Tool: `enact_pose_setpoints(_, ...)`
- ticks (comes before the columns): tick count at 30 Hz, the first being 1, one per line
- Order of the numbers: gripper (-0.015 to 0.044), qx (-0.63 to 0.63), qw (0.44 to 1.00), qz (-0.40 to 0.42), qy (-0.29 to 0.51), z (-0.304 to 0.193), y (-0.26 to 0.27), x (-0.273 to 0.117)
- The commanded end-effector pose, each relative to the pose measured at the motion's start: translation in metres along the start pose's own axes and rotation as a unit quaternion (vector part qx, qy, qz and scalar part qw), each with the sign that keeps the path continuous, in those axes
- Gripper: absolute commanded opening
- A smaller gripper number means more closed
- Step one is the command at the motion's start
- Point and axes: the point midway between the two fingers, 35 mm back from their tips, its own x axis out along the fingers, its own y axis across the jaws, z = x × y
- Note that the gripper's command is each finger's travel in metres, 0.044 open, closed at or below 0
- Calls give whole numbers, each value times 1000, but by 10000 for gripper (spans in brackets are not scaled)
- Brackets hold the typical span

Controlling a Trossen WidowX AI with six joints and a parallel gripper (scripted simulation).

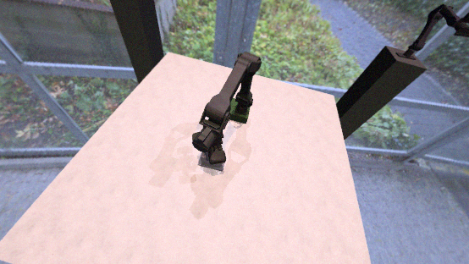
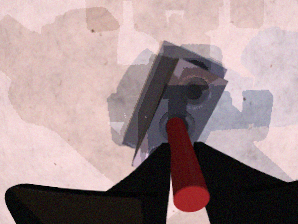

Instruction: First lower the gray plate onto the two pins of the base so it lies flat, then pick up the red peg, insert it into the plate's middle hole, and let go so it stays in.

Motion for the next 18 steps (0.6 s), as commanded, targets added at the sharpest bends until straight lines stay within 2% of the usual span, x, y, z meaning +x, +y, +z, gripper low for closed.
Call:
enact_pose_setpoints(1,0,0,1000,0,0,0,0,0)
enact_pose_setpoints(7,0,0,1000,0,0,0,0,0)
enact_pose_setpoints(13,150,0,1000,0,0,0,0,0)
enact_pose_setpoints(18,150,0,1000,0,0,0,0,0)
